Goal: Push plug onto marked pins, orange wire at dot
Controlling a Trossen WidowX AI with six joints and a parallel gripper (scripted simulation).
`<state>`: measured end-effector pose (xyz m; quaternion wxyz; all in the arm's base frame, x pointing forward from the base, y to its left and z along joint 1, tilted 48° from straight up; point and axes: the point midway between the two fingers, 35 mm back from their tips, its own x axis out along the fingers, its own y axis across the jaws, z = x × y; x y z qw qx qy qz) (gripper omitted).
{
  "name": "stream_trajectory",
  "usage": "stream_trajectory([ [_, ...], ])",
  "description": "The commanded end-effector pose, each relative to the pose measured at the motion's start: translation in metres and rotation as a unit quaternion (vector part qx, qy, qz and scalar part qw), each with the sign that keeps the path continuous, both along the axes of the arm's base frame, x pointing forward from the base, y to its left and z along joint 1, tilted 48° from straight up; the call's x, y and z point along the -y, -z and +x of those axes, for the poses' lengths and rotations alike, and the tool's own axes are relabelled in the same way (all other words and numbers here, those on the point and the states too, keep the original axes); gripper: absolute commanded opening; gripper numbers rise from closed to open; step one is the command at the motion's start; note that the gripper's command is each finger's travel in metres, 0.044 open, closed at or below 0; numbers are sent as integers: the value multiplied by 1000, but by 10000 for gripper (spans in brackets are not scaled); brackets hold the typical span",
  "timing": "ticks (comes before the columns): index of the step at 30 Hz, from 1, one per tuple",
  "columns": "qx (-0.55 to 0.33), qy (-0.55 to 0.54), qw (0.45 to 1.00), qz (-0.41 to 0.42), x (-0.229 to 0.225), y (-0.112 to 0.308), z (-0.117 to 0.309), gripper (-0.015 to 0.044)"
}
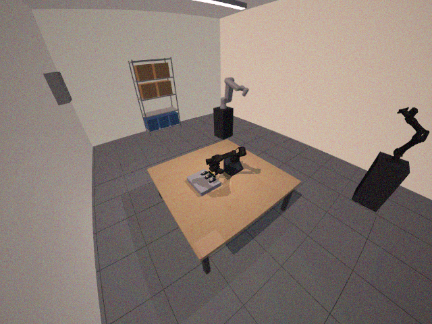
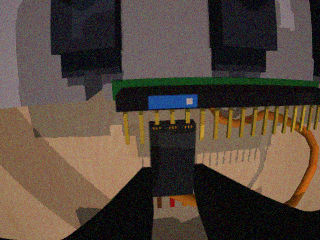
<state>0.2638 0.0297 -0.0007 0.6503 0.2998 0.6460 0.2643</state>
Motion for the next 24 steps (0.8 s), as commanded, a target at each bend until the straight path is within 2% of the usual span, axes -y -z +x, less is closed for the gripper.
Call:
stream_trajectory([
  [1, 2, 2, 1000, 2, 0, -2, 5, 0],
  [12, 2, 2, 1000, 2, 1, -2, 11, 0],
  [20, 2, 2, 1000, 2, 0, 1, 7, 210],
  [24, 2, 3, 1000, 0, 17, -13, 8, 315],
])
